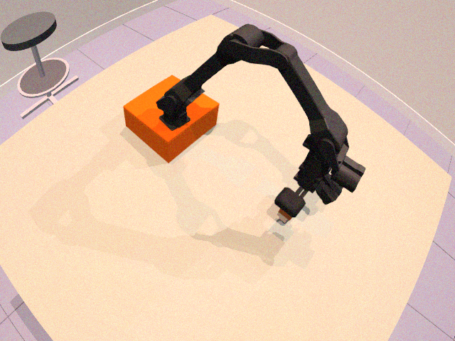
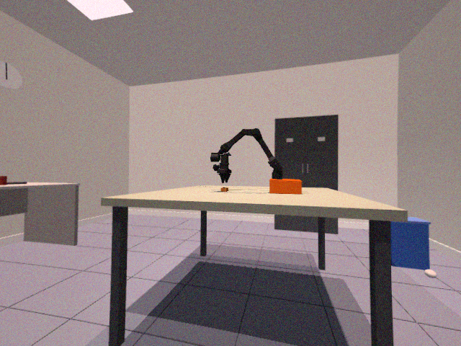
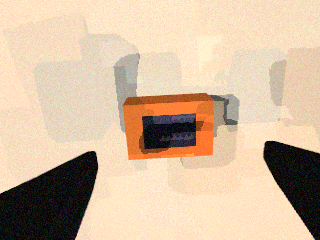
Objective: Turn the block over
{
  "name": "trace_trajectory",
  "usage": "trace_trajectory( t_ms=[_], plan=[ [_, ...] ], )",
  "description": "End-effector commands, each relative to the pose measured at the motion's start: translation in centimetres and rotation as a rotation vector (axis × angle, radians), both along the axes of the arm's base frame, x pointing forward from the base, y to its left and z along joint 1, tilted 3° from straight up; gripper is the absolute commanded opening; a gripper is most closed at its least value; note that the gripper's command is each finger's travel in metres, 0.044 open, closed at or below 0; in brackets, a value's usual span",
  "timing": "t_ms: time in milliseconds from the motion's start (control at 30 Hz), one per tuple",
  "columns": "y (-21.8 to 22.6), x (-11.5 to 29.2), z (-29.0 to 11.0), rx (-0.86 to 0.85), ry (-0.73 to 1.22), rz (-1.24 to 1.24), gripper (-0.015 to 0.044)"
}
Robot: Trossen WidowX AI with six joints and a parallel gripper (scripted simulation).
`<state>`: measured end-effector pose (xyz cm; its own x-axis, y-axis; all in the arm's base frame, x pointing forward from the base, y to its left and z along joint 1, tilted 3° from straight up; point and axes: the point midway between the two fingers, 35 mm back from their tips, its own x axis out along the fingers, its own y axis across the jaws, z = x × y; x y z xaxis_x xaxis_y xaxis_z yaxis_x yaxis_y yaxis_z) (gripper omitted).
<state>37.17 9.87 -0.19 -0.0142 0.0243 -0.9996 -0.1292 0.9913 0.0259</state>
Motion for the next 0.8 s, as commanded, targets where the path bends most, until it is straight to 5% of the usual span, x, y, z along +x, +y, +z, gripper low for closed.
trace_trajectory(
  t_ms=[0, 767],
  plan=[
    [0.2, -0.1, -0.7, 0.004, 0.0, -0.004, 0.044],
    [0.4, -0.2, -4.9, 0.004, 0.0, -0.004, 0.044]
  ],
)
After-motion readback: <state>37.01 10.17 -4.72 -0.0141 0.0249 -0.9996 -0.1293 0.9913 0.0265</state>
